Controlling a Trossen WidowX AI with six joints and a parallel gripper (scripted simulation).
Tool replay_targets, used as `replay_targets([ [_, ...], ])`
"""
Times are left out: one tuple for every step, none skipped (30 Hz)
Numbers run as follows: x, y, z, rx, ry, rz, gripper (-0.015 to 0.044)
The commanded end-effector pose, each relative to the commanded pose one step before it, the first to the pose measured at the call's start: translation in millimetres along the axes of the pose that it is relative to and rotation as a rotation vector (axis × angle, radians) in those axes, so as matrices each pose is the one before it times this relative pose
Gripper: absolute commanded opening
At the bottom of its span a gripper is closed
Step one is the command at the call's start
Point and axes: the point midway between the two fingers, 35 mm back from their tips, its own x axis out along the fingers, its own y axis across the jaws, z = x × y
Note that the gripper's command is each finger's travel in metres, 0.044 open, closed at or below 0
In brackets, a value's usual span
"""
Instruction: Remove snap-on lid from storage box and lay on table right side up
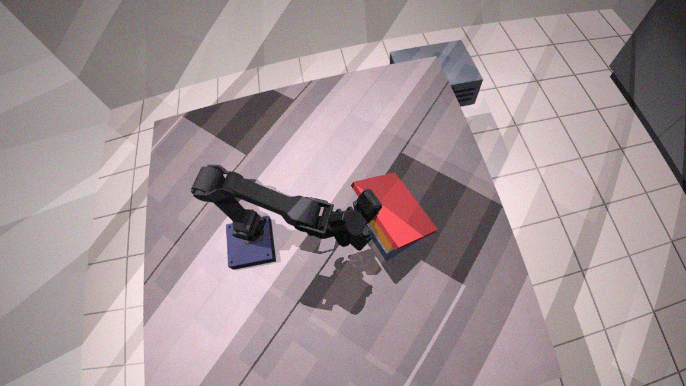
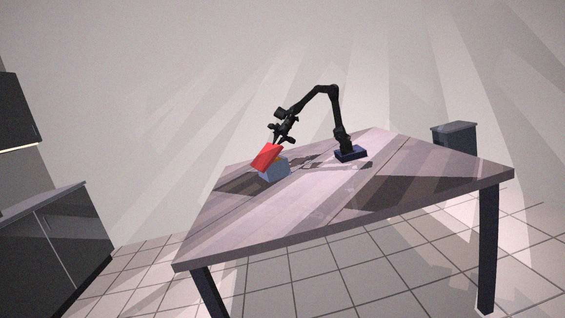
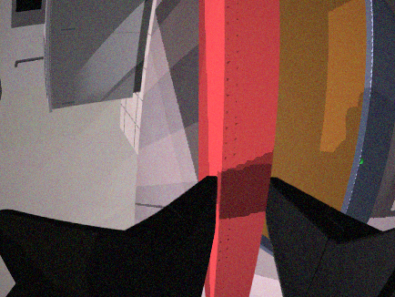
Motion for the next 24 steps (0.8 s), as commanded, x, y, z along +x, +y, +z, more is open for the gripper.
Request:
replay_targets([
  [-0.51,8.59,0.57,0.0018,-0.00215,0.00136,0.0000],
  [0.02,1.75,0.00,0.0000,0.00000,0.00012,0.0000],
  [0.04,1.25,0.00,0.0000,0.00000,0.00009,0.0000],
  [0.05,1.44,0.00,0.0000,0.00000,0.00010,0.0000],
  [0.05,1.70,0.00,0.0000,0.00000,0.00012,0.0000],
  [0.03,1.77,0.00,0.0000,0.00000,0.00012,0.0000],
  [0.01,1.76,0.00,0.0000,0.00000,0.00012,0.0000],
  [0.04,1.77,0.00,0.0000,0.00000,0.00012,0.0000],
  [0.07,1.80,0.00,0.0000,0.00000,0.00012,0.0000],
  [0.11,1.84,0.00,0.0000,0.00000,0.00013,0.0000],
  [0.14,1.86,0.00,0.0000,0.00000,0.00013,0.0000],
  [0.07,1.81,0.00,0.0000,0.00000,0.00012,0.0000],
  [-0.43,1.37,0.00,0.0000,0.00000,0.00005,0.0000],
  [-0.62,1.15,0.00,0.0000,0.00000,0.00003,0.0000],
  [-0.70,1.09,0.00,0.0000,0.00000,0.00002,0.0000],
  [-0.74,1.07,0.00,0.0000,0.00000,0.00001,0.0000],
  [-0.77,1.05,0.00,0.0000,0.00000,0.00001,0.0000],
  [-0.80,1.03,0.00,0.0000,0.00000,0.00000,0.0000],
  [-0.83,1.00,0.00,0.0000,0.00000,0.00000,0.0000],
  [-0.86,0.98,0.00,0.0000,0.00000,-0.00001,0.0000],
  [-0.86,0.97,0.00,0.0000,0.00000,-0.00001,0.0000],
  [-0.85,0.98,0.00,0.0000,0.00000,0.00000,0.0000],
  [-0.84,1.00,0.00,0.0000,0.00000,0.00000,0.0000],
  [-0.82,1.02,0.00,0.0000,0.00000,0.00000,0.0000],
])
